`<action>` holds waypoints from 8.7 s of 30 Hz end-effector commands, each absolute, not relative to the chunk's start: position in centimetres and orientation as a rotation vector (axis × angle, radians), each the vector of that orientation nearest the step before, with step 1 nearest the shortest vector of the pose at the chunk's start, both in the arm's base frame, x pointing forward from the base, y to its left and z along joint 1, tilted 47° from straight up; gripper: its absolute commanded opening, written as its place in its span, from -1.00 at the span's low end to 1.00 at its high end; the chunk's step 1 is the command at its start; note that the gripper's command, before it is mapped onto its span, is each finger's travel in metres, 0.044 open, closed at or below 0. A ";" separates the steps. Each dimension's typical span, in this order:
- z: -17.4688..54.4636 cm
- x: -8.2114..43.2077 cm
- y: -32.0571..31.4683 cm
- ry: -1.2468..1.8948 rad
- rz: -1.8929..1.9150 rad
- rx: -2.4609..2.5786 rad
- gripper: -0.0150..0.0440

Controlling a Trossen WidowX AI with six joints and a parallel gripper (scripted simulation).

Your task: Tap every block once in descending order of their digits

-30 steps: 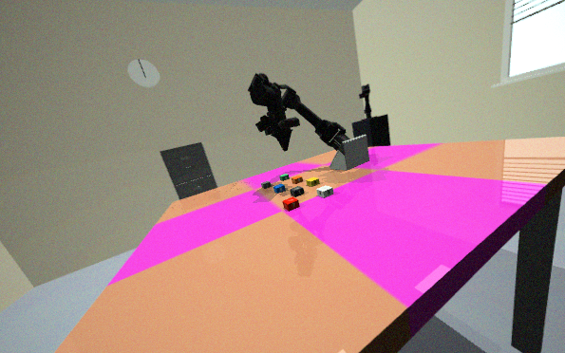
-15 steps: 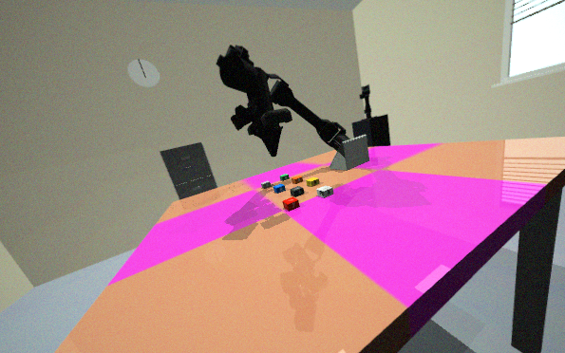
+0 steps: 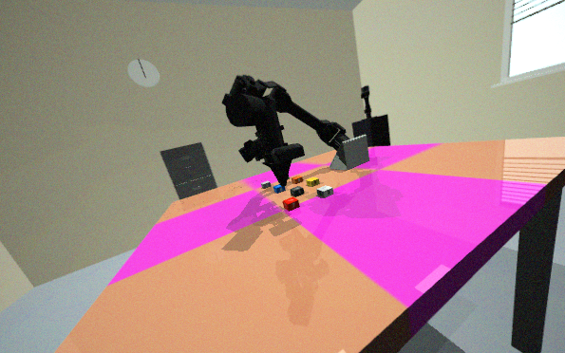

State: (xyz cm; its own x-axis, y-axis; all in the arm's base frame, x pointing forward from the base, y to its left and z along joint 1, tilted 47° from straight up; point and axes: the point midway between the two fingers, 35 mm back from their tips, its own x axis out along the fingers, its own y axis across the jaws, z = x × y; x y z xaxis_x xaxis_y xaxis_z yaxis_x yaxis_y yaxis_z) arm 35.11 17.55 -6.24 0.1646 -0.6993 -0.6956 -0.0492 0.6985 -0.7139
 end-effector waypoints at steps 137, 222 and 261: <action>17.7 23.8 0.3 1.351 -0.527 -0.715 -0.42; -3.5 22.9 20.5 1.351 -0.516 -0.702 -0.42; 12.1 33.5 -3.1 1.344 -0.529 -0.713 -0.42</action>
State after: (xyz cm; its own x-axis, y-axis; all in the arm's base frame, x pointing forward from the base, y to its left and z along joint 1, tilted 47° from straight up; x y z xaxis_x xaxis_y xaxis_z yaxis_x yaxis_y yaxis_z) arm 33.46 -0.43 13.96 0.1728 -0.7031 -0.6898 -0.0544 0.6924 -0.7194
